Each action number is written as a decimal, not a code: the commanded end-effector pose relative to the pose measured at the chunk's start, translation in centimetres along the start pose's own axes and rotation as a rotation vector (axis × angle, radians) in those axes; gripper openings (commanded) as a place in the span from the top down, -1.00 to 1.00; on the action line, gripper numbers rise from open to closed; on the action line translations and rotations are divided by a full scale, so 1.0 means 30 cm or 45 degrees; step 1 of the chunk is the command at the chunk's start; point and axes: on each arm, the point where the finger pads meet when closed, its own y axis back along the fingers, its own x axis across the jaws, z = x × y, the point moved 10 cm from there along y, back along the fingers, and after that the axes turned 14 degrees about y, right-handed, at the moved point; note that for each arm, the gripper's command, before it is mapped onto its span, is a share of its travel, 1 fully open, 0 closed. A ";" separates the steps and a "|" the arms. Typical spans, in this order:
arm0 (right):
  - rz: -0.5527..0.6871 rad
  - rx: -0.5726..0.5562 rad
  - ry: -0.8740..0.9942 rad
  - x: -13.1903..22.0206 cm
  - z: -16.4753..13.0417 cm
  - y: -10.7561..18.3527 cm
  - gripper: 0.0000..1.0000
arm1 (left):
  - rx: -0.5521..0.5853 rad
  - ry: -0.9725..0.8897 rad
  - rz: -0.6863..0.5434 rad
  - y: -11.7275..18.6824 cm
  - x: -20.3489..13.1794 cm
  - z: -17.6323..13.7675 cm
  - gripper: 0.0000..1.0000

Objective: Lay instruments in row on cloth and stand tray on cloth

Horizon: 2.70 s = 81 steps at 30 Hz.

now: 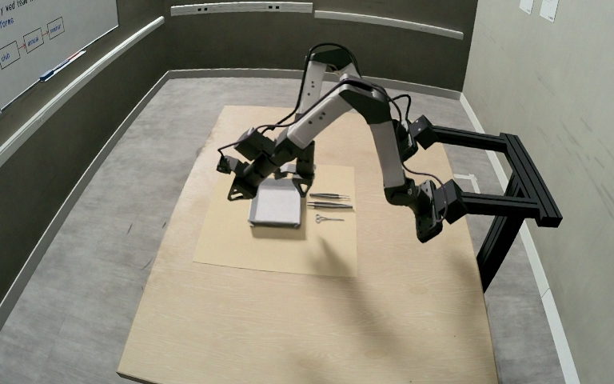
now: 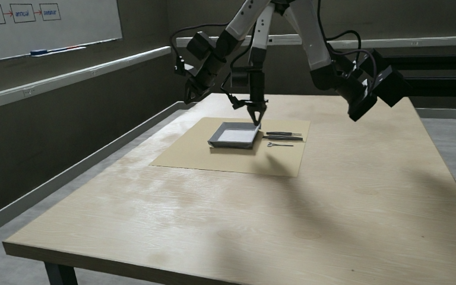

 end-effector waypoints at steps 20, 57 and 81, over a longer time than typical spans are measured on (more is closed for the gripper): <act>-0.036 -0.502 0.022 -0.257 0.307 0.194 0.80 | -0.086 0.006 -0.032 0.024 -0.018 0.063 0.46; -0.307 -0.856 0.170 -0.491 0.444 0.437 0.80 | 0.027 -0.019 0.026 -0.023 -0.001 -0.011 0.46; -0.297 -0.826 0.169 -0.493 0.427 0.441 0.80 | -0.026 0.004 -0.009 0.003 -0.007 0.010 0.46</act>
